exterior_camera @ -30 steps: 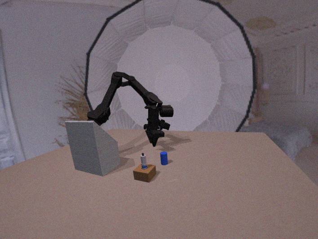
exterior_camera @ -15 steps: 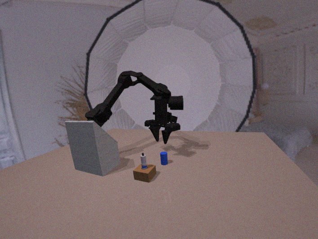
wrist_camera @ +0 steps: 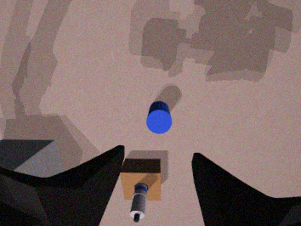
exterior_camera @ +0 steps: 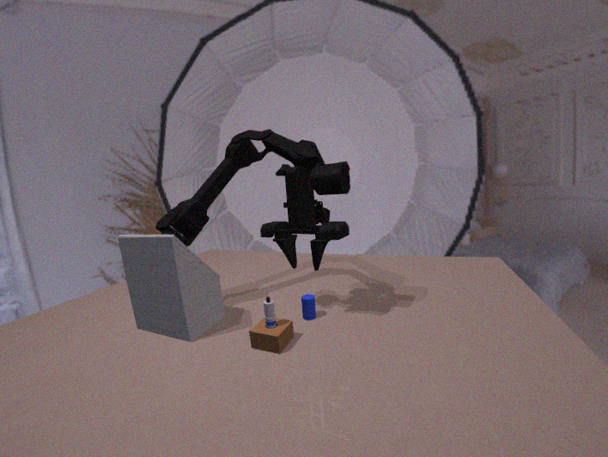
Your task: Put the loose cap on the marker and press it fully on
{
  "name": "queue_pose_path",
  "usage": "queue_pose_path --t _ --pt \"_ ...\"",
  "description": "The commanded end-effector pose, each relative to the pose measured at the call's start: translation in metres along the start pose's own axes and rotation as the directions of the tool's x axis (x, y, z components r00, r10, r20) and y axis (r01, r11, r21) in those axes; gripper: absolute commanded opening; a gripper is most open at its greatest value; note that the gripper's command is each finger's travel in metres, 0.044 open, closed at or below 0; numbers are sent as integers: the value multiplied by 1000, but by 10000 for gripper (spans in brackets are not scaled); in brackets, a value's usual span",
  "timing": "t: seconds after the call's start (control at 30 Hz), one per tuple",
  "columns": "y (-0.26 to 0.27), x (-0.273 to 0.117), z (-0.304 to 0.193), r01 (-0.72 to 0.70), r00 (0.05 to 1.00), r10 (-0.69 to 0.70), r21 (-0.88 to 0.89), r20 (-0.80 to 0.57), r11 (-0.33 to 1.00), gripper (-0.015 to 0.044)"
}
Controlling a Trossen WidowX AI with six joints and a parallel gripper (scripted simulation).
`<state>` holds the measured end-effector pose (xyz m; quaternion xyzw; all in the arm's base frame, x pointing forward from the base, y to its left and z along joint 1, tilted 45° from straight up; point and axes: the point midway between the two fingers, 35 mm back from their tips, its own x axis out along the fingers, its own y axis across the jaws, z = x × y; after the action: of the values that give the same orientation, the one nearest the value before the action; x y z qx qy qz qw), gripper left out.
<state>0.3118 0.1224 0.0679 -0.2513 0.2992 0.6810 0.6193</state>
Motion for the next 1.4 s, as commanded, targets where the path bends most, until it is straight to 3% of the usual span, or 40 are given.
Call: queue_pose_path --t 0.0,0.13,1.37 --pt "-1 3 0 -3 1000 3 -23 9 1000 251" --pt "-1 35 1 -3 1000 4 -23 11 1000 251" --pt "0 89 2 -4 1000 4 -23 13 1000 251"
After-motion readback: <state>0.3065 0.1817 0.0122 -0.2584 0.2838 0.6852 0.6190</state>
